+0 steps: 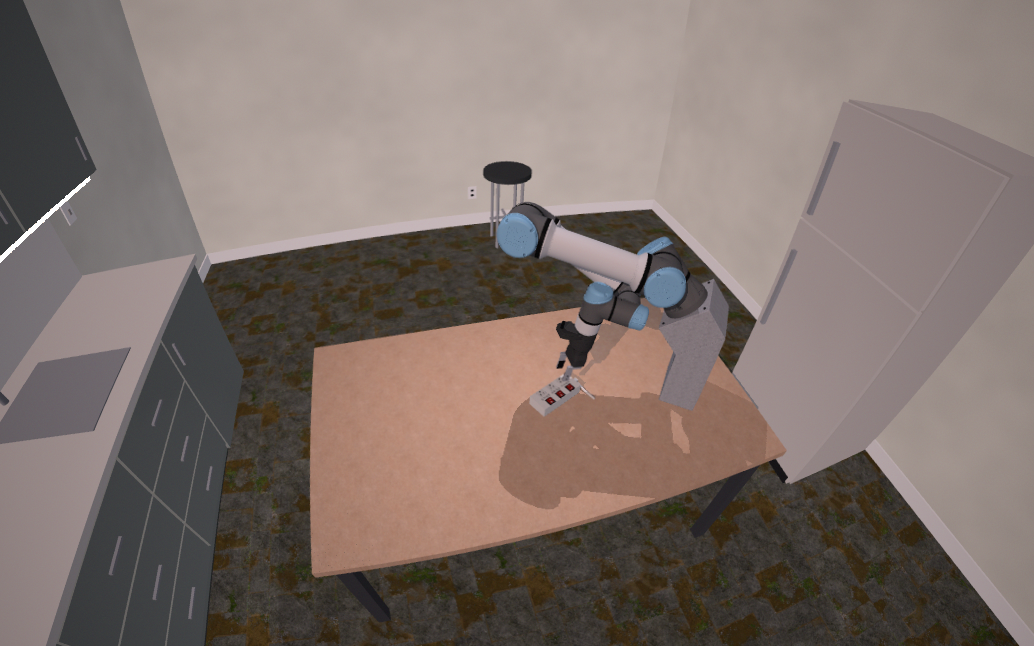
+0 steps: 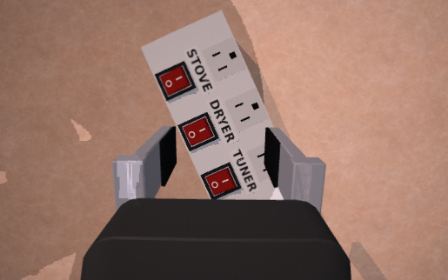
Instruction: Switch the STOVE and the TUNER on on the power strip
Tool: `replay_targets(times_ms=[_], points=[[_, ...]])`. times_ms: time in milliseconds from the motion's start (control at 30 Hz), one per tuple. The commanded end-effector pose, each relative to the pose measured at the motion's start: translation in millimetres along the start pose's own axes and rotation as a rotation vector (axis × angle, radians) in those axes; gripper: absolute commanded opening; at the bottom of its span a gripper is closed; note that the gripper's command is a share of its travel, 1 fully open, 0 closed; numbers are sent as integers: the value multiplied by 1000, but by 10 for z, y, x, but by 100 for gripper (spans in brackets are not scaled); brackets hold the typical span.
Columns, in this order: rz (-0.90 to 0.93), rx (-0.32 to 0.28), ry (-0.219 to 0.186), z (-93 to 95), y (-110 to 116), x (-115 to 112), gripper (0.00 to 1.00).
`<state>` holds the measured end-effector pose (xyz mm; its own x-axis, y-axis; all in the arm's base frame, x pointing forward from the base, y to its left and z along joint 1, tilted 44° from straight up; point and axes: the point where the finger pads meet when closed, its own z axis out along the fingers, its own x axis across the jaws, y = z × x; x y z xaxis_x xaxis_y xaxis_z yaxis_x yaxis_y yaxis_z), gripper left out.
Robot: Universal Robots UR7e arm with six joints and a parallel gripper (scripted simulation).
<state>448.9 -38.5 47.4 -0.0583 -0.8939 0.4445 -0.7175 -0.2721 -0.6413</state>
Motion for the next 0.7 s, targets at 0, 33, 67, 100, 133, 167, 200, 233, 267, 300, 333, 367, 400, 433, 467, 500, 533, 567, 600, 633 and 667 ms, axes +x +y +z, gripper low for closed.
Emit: replay_targets(times_ms=[0, 33, 67, 100, 133, 167, 200, 233, 267, 300, 333, 367, 400, 433, 467, 500, 533, 567, 600, 633, 667], points=[[0, 1, 0, -3, -3, 0, 100], [0, 1, 0, -3, -3, 0, 100], [0, 0, 0, -4, -3, -1, 100], [0, -1, 0, -6, -4, -3, 100], [1, -4, -1, -10, -5, -7, 100], [2, -9, -2, -16, -6, -13, 100], [3, -14, -3, -24, -8, -21, 100], [5, -22, -4, -35, -10, -31, 100], [6, -30, -5, -49, -12, -43, 100], [8, -40, -7, -66, -14, -57, 100], [8, -40, -7, -66, -14, -57, 100], [8, -40, -7, -66, -14, -57, 100], [9, -51, -8, -86, -16, -72, 100], [10, -63, -8, -110, -18, -87, 100], [11, -75, -9, -137, -20, -103, 100], [11, -75, -9, -137, -20, -103, 100], [12, -88, -9, -167, -21, -119, 100], [12, -88, -9, -167, -21, -119, 100], [12, -100, -9, -199, -22, -134, 100], [12, -100, -9, -199, -22, -134, 100], [12, -112, -8, -232, -21, -149, 100]])
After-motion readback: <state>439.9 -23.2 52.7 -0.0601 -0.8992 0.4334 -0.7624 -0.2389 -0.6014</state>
